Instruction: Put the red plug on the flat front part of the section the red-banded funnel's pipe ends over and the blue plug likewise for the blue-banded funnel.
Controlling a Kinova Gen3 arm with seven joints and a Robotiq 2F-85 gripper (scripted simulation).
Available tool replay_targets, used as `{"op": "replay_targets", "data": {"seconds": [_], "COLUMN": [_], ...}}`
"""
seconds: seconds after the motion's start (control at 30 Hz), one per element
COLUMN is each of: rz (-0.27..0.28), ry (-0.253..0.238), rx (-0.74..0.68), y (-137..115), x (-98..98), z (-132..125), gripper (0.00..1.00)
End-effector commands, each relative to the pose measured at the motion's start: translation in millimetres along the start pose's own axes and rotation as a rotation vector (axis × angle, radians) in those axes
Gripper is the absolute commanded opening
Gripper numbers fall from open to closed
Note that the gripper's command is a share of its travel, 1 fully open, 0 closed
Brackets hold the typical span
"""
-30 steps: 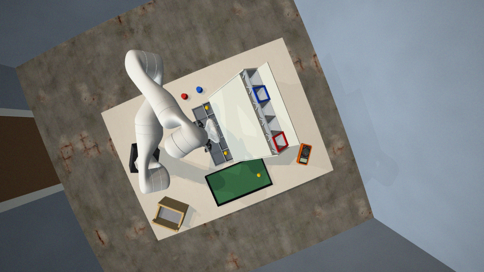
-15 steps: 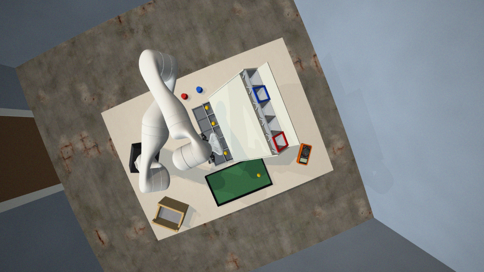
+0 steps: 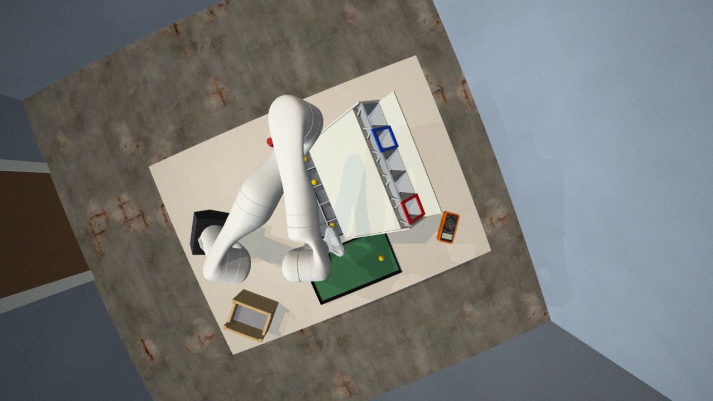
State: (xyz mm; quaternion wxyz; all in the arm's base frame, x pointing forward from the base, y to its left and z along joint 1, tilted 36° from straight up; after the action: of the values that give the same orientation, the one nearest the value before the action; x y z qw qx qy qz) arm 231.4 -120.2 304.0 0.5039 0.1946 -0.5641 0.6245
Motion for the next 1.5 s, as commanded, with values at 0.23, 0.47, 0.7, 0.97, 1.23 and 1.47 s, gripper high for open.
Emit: {"op": "replay_targets", "data": {"seconds": [0.23, 0.47, 0.7, 0.97, 1.23, 1.47], "rz": [0.01, 0.002, 0.002, -0.001, -0.001, -0.001], "ry": [0.0, -0.006, -0.006, -0.02, -0.02, -0.02], "rx": [-0.024, -0.023, -0.023, 0.002, 0.002, 0.002], "y": [-2, -64, -112, -161, -187, -187], "x": [-10.4, -23.7, -35.0, -45.4, -51.0, -51.0], "z": [20, 71, 114, 155, 180, 180], "gripper": [0.5, 0.5, 0.5, 0.5, 0.5, 0.5]}}
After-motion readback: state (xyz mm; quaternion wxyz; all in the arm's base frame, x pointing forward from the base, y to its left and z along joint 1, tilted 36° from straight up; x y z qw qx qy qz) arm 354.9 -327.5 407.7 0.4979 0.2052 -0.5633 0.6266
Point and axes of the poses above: the point where the finger pads meet when closed, its own x axis back along the fingers, its own z axis across the jaws, y = z × x, the point moved 7 cm from there along x, back along the fingers, and after that the axes turned 8 degrees about -x, right-handed, at the moved point
